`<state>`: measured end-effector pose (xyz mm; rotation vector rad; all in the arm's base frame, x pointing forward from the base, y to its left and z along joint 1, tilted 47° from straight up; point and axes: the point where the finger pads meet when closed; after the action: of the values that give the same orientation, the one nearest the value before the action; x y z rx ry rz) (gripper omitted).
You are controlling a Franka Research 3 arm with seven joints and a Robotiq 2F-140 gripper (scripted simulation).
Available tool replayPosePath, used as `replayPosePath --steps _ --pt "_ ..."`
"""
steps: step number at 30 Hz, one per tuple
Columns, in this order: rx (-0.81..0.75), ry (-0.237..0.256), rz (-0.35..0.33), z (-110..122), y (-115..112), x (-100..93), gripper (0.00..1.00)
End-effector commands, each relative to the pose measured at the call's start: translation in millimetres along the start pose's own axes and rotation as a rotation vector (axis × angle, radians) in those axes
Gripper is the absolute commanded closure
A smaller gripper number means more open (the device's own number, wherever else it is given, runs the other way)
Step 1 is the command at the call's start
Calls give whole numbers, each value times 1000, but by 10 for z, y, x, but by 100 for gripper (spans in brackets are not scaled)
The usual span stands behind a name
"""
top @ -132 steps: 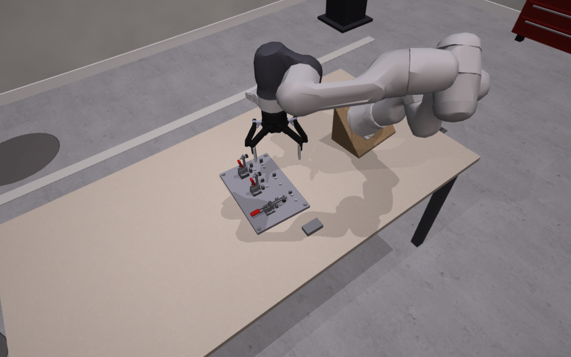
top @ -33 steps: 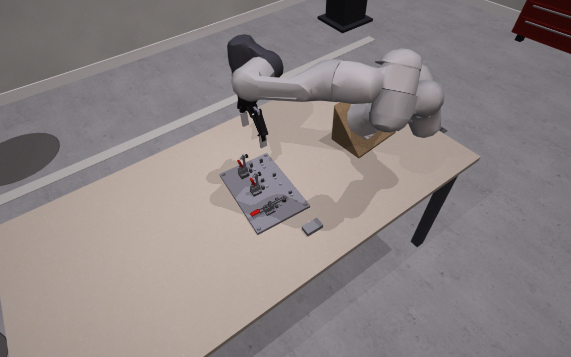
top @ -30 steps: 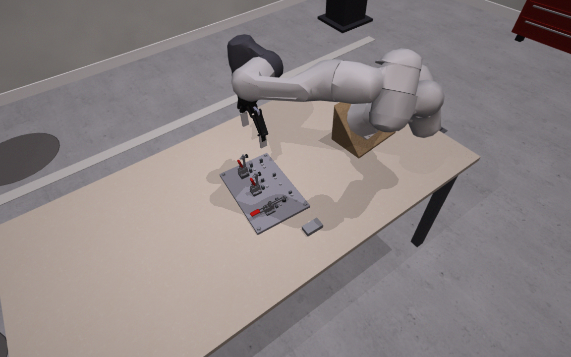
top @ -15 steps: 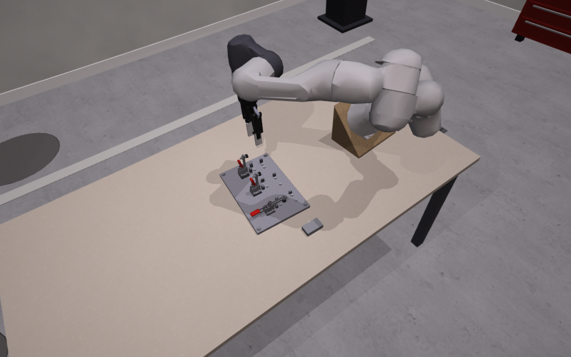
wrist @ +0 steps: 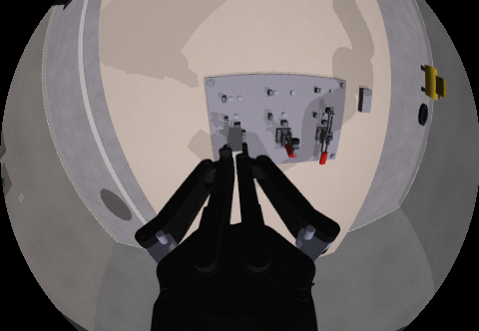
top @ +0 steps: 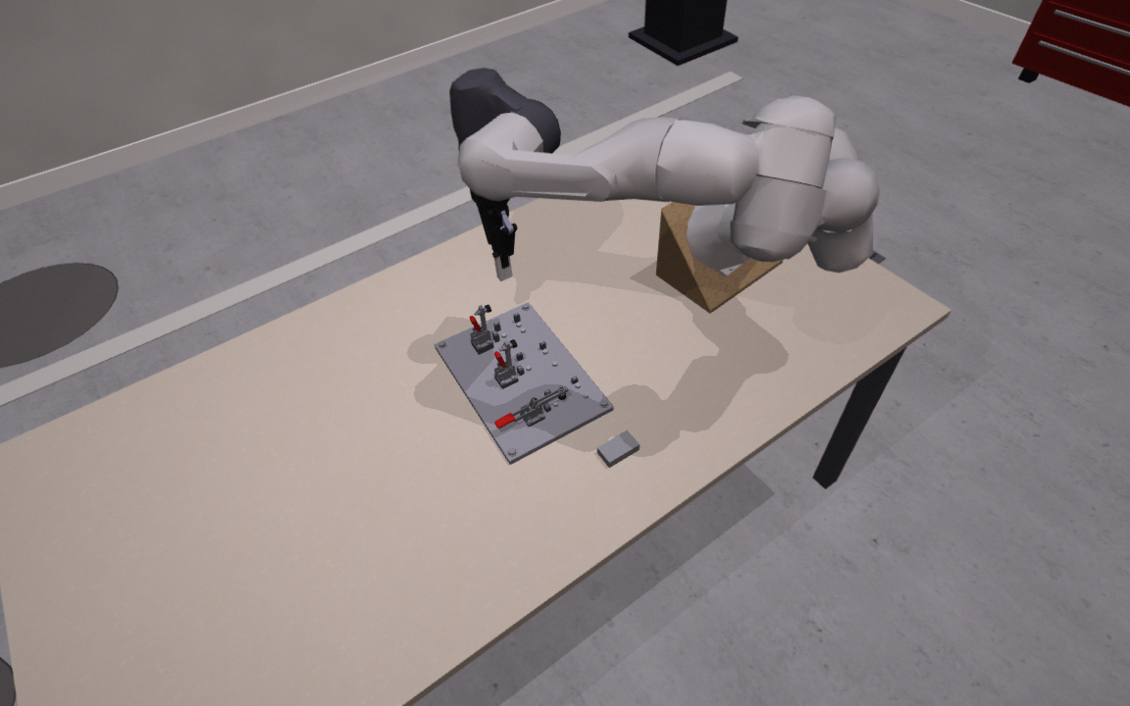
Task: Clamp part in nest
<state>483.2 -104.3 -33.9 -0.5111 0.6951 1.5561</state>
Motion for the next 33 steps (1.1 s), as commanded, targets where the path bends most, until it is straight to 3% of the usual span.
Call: replayPosePath --steps 1,8,9,33 --pt "7 -1 -3 -13 -2 -9 100" --pt "7 -1 -3 -13 -2 -9 100" --pt "7 -1 -3 -13 -2 -9 72" --pt "7 -1 -3 -13 -2 -9 72"
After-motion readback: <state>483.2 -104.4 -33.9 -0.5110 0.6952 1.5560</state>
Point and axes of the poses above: the point where the finger pads meet when closed, its own x axis out along the fingers, its own z axis across the jaws, y = z × x, and after that the axes turned 2 degrees about x, right-handed
